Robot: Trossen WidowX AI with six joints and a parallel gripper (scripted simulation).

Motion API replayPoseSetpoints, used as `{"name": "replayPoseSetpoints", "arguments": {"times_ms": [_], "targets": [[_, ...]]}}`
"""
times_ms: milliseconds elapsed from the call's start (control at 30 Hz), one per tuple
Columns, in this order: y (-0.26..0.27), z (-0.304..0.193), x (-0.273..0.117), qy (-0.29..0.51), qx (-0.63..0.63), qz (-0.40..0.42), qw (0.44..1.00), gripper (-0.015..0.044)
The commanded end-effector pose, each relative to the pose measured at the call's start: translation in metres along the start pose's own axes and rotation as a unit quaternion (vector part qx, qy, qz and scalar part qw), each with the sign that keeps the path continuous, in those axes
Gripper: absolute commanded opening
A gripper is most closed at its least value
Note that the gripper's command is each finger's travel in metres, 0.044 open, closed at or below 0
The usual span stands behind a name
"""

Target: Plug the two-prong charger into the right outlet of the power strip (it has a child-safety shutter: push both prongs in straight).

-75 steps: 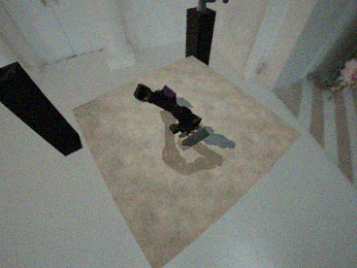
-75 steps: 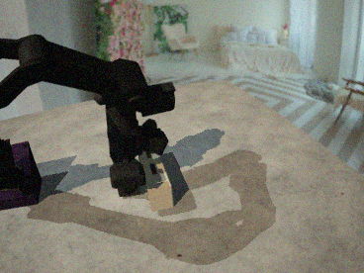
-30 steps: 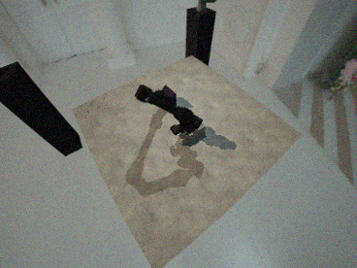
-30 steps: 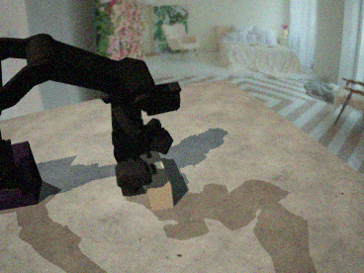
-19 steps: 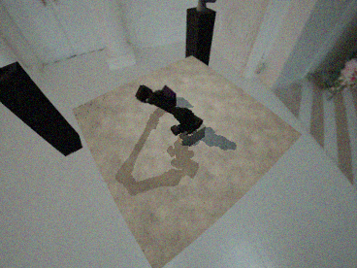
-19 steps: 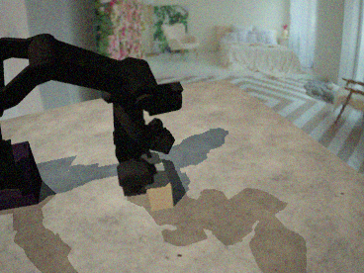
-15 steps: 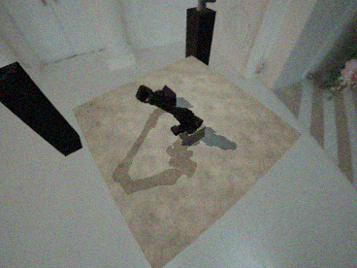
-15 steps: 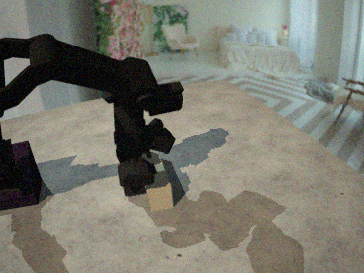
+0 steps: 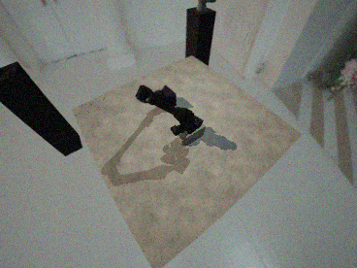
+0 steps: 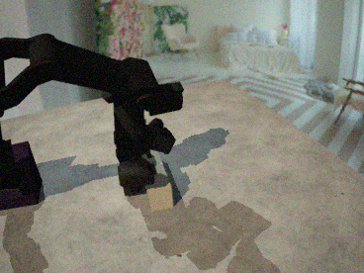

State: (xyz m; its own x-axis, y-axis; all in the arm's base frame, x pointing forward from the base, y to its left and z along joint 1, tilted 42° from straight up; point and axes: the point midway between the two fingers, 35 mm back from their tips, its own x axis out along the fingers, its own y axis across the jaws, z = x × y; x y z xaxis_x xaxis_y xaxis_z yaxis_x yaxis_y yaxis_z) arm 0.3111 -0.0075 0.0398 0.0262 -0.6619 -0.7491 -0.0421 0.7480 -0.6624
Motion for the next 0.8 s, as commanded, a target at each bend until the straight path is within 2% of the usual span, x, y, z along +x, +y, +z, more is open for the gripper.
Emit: {"name": "replayPoseSetpoints", "arguments": {"times_ms": [0, 767], "targets": [[-0.0013, 0.0066, 0.0005, -0.010, 0.009, 0.000, 1.000, 0.0000], [-0.0013, 0.0038, 0.0011, -0.010, 0.009, 0.000, 1.000, 0.0000]]}}
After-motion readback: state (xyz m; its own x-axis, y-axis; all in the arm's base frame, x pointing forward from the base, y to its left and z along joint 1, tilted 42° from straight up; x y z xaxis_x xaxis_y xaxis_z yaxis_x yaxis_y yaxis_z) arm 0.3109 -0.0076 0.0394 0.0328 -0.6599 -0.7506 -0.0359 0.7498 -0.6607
